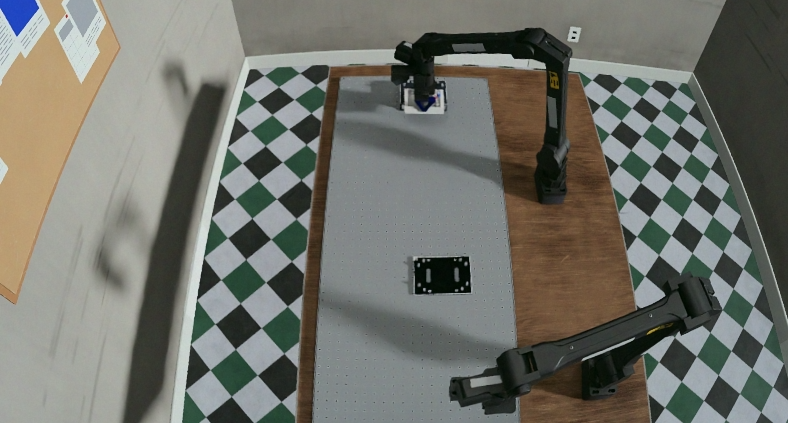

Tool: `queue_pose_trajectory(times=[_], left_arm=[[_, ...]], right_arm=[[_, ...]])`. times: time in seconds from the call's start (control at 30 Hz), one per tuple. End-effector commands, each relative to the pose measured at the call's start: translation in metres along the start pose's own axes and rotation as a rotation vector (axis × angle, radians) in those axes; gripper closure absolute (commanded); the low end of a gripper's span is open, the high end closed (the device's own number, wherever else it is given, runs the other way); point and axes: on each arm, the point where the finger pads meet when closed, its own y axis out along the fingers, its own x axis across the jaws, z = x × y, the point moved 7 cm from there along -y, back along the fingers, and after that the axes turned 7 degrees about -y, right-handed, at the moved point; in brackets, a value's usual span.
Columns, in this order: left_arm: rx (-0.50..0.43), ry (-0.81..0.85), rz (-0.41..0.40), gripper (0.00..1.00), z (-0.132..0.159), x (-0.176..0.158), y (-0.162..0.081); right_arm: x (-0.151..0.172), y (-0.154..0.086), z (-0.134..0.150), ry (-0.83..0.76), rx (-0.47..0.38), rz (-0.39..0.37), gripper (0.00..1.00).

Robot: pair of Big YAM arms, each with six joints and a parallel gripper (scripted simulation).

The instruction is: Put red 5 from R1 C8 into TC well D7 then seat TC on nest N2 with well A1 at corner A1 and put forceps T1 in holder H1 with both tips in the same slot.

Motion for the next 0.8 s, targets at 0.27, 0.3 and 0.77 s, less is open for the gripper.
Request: queue_pose_trajectory(times=[0.27, 0.3, 0.77], left_arm=[[-0.030, -0.005, -0.003, 0.76, -0.008, 0.001, -0.011], [-0.030, -0.005, -0.003, 0.76, -0.008, 0.001, -0.011], [-0.030, -0.005, -0.003, 0.76, -0.008, 0.001, -0.011]], right_arm=[[-0.033, -0.012, -0.007, -0.002, -0.023, 0.022, 1.00], [-0.034, -0.012, -0.007, -0.002, -0.023, 0.023, 1.00], [-0.054, -0.012, -0.003, -0.002, -0.022, 0.023, 1.00]])
